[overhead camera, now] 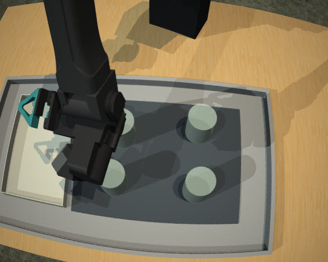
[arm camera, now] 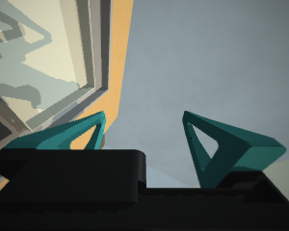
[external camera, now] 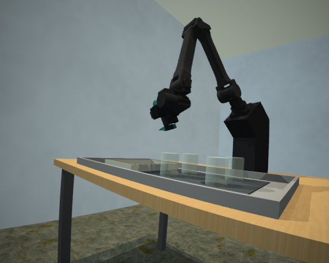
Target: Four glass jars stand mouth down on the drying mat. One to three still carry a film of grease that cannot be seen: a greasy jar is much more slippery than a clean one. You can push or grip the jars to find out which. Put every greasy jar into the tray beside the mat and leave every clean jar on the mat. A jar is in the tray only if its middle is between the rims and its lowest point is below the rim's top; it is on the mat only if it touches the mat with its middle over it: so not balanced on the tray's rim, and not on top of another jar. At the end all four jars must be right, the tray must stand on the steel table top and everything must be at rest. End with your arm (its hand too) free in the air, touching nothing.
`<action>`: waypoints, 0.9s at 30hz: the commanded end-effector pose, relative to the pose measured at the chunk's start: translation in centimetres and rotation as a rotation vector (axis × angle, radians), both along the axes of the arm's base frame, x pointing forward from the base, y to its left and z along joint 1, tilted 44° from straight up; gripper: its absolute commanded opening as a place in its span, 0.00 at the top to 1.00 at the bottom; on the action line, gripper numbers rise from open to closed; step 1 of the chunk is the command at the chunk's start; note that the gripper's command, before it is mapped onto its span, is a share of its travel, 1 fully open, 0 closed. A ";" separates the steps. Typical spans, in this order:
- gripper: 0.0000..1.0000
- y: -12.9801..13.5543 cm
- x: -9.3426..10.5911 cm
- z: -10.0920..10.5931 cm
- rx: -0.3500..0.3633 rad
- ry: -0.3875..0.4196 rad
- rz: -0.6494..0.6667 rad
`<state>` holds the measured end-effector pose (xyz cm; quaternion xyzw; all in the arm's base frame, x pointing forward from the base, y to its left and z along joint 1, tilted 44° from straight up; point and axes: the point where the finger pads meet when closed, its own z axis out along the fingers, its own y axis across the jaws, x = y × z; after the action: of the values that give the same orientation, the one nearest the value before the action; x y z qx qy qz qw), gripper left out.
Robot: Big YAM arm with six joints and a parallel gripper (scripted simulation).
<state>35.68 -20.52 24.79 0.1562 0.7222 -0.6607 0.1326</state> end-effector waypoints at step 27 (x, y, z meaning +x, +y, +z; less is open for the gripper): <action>0.00 16.0 0.4 -3.5 -0.211 0.019 0.266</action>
<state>36.28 -6.67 21.65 0.0128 0.7080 -0.6692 0.2251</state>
